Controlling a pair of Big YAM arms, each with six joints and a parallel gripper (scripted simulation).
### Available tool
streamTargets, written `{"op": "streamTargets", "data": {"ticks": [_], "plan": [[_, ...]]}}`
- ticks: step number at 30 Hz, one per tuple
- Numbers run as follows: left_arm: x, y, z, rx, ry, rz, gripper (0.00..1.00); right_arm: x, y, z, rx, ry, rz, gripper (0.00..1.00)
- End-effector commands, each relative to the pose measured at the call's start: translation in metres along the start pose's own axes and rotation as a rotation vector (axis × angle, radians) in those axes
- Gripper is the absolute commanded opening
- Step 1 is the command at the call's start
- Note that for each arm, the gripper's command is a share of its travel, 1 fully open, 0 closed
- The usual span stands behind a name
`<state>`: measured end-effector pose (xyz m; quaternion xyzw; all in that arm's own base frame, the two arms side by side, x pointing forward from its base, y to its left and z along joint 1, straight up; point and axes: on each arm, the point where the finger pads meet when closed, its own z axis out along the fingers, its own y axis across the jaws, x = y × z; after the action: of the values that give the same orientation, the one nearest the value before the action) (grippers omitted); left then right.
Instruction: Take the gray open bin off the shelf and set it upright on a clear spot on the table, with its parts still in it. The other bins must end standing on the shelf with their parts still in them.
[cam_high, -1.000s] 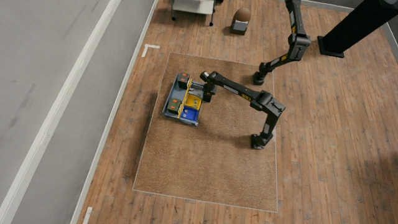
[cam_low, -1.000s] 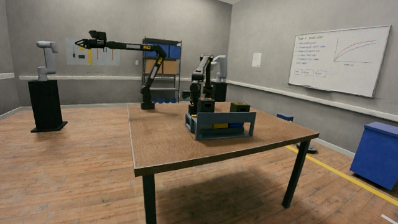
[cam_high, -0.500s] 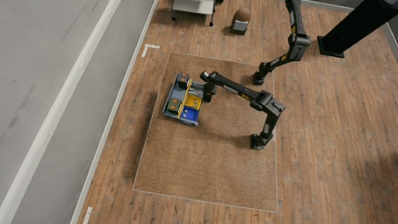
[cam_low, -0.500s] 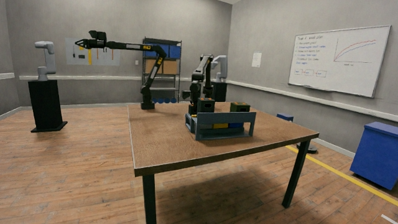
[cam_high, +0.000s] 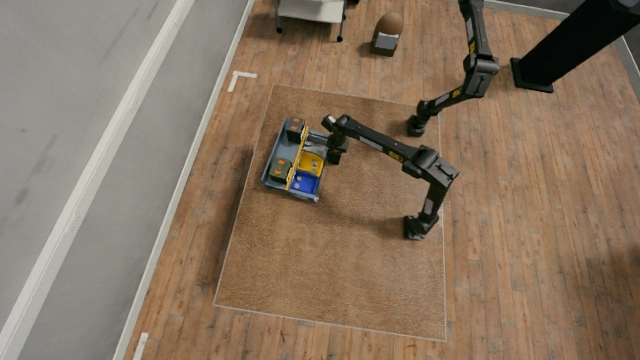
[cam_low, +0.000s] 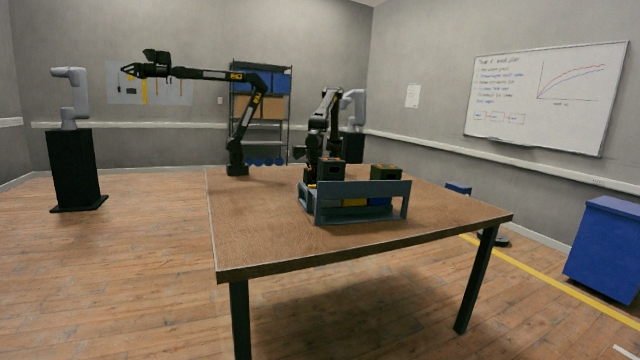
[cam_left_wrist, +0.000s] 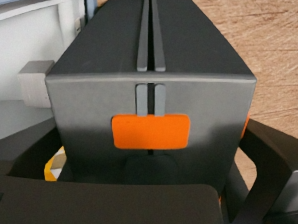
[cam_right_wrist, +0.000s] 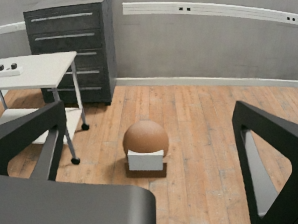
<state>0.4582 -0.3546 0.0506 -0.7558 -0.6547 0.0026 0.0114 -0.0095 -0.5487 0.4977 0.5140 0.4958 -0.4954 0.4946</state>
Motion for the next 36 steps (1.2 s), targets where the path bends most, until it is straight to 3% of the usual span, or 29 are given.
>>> {"op": "streamTargets", "data": {"ticks": [1,28,31,36], "plan": [[-0.015,0.016,-0.054,-0.073,-0.044,0.010,0.00,-0.003,-0.004,-0.004,0.006,-0.020,-0.017,1.00],[0.003,0.021,-0.054,-0.074,-0.040,0.002,0.00,-0.003,-0.004,-0.004,0.006,-0.020,-0.017,1.00],[0.017,0.003,-0.032,-0.025,-0.012,0.002,0.00,-0.003,-0.004,-0.004,0.006,-0.020,-0.017,1.00],[0.023,0.003,-0.032,-0.025,-0.012,0.002,0.00,-0.003,-0.004,-0.004,0.006,-0.020,-0.017,1.00]]}}
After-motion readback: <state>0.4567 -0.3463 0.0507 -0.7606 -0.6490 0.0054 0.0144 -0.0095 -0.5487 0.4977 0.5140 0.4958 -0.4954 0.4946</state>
